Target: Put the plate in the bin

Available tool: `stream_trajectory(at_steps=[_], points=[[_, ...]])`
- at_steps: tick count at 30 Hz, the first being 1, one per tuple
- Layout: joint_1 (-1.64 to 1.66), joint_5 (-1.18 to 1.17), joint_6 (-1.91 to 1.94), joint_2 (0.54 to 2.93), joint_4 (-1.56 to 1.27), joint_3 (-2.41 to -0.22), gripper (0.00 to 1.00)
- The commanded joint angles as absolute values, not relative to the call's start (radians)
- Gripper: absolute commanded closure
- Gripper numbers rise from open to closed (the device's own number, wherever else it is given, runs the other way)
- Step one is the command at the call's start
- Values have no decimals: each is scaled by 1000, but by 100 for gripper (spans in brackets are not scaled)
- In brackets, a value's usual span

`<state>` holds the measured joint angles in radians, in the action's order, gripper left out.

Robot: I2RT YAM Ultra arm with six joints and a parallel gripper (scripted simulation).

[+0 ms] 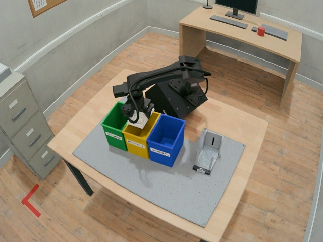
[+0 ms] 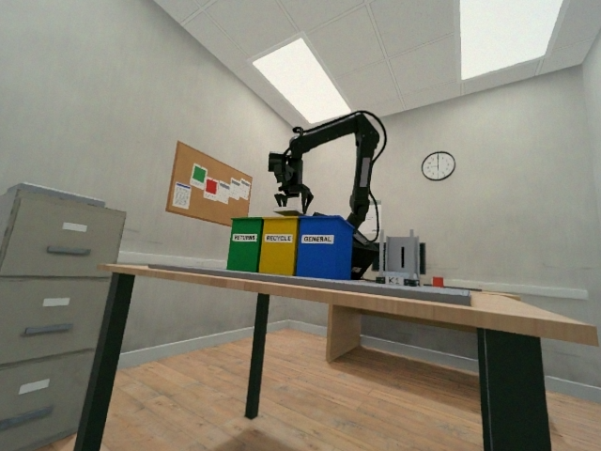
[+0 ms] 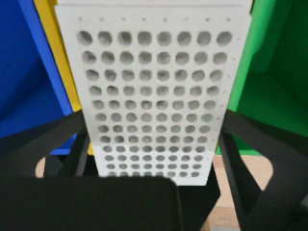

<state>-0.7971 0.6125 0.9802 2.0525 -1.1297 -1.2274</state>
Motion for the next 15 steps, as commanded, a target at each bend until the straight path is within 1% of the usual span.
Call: stream_trajectory(at_steps=[1, 15], points=[[-839, 604, 1008, 2074, -1131, -1297, 100], [-883, 588, 1057, 2219, -1154, -1430, 100]])
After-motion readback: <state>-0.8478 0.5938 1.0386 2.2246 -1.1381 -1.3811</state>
